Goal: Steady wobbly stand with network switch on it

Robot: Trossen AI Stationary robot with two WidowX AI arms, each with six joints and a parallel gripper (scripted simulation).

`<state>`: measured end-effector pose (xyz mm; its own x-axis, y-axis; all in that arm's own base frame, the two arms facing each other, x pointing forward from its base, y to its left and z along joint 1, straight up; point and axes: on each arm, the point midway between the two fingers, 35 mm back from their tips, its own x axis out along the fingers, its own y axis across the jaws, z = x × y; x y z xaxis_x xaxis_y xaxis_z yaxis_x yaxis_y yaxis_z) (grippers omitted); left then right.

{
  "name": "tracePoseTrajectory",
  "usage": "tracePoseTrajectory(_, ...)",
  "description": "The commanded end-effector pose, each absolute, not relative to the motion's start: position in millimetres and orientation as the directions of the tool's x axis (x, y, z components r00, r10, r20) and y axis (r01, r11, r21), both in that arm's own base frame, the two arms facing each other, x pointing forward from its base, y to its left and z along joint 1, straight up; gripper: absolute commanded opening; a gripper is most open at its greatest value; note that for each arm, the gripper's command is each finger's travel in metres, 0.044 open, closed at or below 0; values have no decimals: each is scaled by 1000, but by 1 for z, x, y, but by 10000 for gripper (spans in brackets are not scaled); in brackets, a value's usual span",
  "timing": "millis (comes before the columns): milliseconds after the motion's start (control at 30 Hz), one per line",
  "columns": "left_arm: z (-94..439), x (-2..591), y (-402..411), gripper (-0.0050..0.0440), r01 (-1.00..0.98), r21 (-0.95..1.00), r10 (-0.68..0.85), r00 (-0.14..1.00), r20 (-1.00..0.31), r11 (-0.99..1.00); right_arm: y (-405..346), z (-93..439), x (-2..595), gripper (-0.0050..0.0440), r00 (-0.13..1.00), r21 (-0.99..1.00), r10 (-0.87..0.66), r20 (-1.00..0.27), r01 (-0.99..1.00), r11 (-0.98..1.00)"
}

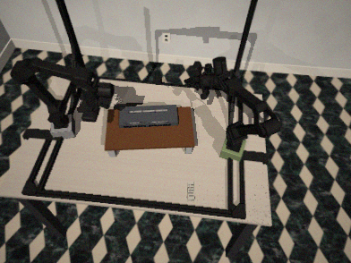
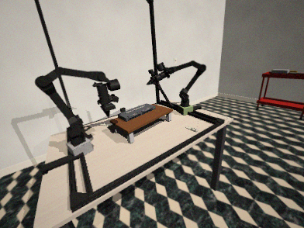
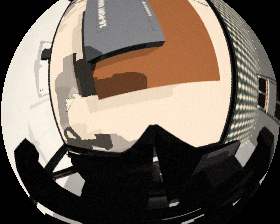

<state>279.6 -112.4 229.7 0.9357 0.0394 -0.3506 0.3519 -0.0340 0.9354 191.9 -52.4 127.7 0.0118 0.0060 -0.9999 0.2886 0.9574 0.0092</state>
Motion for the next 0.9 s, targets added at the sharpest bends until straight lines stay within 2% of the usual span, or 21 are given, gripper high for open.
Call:
tracePoseTrajectory(0, 220, 292, -100, 0, 496, 862, 46, 864, -502, 103, -55, 130, 192, 0, 0, 0, 0, -1000, 299, 954)
tracePoseTrajectory(133, 220, 292, -100, 0, 496, 862, 46, 864, -502, 103, -55, 130, 192, 0, 0, 0, 0, -1000, 299, 954)
tracePoseTrajectory(167, 208, 289, -90, 0, 493, 861, 86, 859, -505, 125, -53, 128, 191, 0, 3, 5, 4, -1000, 291, 957)
tracePoseTrajectory(267, 181, 287, -56, 0, 578, 725, 151, 733, -663, 376, -53, 128, 191, 0, 3, 5, 4, -1000, 291, 957)
tracePoseTrajectory(367, 158, 274, -23, 0, 563, 615, 188, 635, -750, 552, -53, 128, 191, 0, 3, 5, 4, -1000, 291, 957)
tracePoseTrajectory(500, 138, 243, 13, 0, 452, 459, 220, 487, -846, 765, -53, 128, 191, 0, 3, 5, 4, -1000, 291, 957)
tracePoseTrajectory(633, 138, 243, 13, 0, 299, 266, 170, 310, -935, 916, -53, 128, 191, 0, 3, 5, 4, -1000, 291, 957)
tracePoseTrajectory(700, 138, 243, 13, 0, 299, 266, 170, 310, -935, 916, -53, 128, 191, 0, 3, 5, 4, -1000, 291, 957)
tracePoseTrajectory(733, 135, 238, 13, 0, 355, 352, 210, 380, -901, 866, -54, 128, 191, 0, 1, 4, 3, -1000, 292, 956)
tracePoseTrajectory(867, 130, 222, 25, 0, 148, 187, 152, 220, -964, 971, -54, 128, 191, 0, 1, 4, 3, -1000, 292, 956)
